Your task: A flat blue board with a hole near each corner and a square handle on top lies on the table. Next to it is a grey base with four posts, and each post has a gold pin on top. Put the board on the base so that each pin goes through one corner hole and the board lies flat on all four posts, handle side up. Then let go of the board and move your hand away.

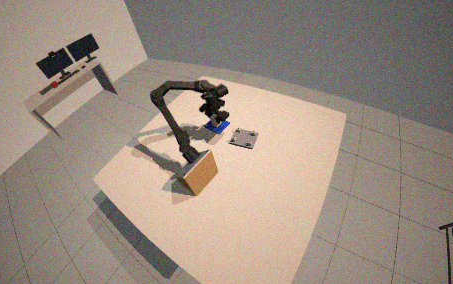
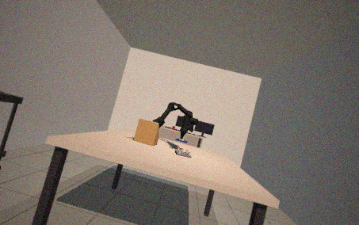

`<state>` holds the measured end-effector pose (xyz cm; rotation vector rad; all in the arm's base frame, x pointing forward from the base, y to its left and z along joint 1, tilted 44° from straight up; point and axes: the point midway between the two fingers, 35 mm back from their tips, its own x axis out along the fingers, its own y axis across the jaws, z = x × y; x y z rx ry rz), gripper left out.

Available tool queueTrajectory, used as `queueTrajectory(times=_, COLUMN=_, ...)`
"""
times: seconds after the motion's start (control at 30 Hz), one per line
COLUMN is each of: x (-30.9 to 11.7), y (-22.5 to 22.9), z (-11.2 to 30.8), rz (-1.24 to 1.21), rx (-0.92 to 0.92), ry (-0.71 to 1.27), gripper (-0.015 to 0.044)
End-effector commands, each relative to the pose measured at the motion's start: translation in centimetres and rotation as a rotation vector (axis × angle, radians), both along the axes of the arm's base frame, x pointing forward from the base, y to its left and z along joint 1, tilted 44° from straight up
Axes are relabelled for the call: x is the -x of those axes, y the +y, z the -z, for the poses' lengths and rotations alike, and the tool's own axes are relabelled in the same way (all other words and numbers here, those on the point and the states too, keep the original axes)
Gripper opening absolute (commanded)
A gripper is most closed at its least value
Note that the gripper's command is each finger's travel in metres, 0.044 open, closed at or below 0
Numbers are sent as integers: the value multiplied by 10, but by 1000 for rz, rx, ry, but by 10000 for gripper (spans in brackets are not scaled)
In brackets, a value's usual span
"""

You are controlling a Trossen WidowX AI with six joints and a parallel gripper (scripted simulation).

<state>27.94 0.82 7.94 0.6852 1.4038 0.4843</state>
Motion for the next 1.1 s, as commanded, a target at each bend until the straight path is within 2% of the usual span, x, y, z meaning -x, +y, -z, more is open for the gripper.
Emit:
queueTrajectory(times=0.0, x=-5, y=-7, z=4, rz=-10, rx=7, ry=-9, gripper=0)
queueTrajectory(times=1.07, x=-32, y=-64, z=50, rz=-97, rx=28, ry=-89, gripper=0)
